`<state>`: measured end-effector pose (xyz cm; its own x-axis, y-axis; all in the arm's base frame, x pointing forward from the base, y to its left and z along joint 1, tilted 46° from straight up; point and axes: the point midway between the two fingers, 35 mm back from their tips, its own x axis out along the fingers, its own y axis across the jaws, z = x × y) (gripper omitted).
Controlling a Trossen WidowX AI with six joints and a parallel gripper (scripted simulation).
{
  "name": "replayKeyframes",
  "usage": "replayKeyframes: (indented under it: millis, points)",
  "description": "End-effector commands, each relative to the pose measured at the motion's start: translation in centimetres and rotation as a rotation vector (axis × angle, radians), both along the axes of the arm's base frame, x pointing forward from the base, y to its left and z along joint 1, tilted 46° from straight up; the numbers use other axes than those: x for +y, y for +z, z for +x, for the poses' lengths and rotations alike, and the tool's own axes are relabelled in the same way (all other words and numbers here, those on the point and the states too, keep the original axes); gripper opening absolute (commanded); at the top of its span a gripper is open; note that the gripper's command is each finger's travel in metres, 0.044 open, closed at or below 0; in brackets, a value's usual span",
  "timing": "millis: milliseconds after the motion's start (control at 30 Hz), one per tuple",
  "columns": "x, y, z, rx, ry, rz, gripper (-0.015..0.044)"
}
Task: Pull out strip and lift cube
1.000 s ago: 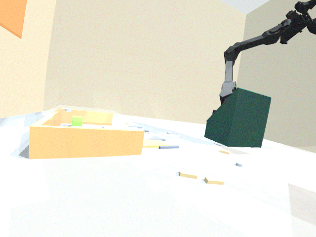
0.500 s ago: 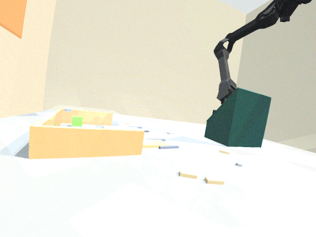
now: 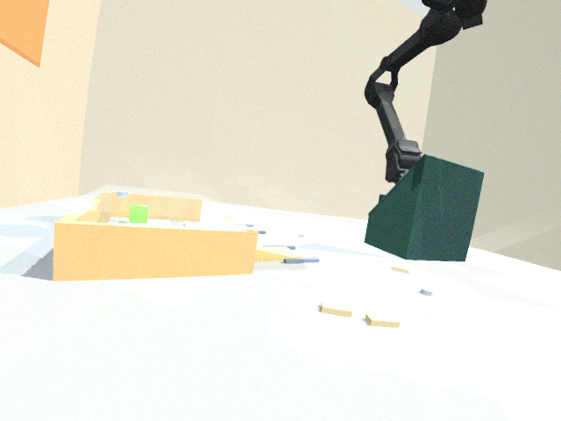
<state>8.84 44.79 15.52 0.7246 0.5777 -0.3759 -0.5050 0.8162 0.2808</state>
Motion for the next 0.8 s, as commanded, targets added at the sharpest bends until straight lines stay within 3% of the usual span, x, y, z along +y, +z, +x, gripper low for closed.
replayKeyframes:
  millis: [0, 400, 667, 767]
  points:
    - [-4.0, -1.7, 6.1, -0.1, -0.08, -0.154, 0.04]
    - [-19.0, -6.5, 18.0, -0.237, -0.272, -0.658, 0.04]
    - [-31.5, -9.5, 20.5, -0.205, -0.358, -1.039, 0.04]
    - [-32.7, -9.8, 20.5, -0.196, -0.363, -1.075, 0.04]
